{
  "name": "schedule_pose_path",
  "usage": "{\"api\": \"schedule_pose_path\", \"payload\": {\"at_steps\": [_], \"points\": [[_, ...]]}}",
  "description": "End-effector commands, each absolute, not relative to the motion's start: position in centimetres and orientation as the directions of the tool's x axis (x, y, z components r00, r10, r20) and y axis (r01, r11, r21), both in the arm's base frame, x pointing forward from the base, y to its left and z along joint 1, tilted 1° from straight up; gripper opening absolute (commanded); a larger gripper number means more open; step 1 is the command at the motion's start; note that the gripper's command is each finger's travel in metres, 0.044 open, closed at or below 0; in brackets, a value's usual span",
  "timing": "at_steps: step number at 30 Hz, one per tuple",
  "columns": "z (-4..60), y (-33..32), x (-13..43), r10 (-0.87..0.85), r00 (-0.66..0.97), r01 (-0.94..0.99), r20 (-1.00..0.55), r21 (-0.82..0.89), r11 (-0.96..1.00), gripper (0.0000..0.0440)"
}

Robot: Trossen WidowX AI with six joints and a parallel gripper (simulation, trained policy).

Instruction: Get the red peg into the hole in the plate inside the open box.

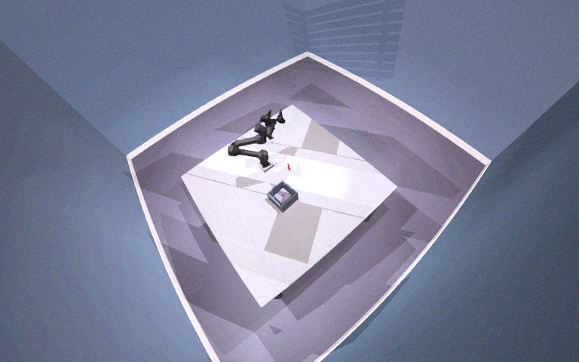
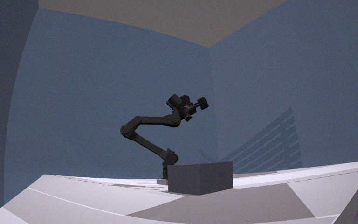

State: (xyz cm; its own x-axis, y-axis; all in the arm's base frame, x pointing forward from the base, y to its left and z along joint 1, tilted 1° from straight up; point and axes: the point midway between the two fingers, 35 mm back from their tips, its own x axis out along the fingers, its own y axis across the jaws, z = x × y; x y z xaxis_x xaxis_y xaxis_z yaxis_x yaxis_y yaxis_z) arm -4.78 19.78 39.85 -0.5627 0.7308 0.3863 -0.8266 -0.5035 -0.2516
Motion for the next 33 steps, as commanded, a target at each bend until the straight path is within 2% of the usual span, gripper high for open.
{"api": "schedule_pose_path", "payload": {"at_steps": [1, 17, 33], "points": [[39.9, 20.7, -3.3, 0.783, -0.488, -0.871, 0.386, -0.154, -0.467, 0.044], [36.7, 24.2, 4.7, 0.96, -0.101, -0.936, 0.261, 0.301, -0.181, 0.044], [31.0, 24.5, 12.1, 0.966, 0.258, -0.745, -0.012, 0.634, 0.207, 0.044]]}}
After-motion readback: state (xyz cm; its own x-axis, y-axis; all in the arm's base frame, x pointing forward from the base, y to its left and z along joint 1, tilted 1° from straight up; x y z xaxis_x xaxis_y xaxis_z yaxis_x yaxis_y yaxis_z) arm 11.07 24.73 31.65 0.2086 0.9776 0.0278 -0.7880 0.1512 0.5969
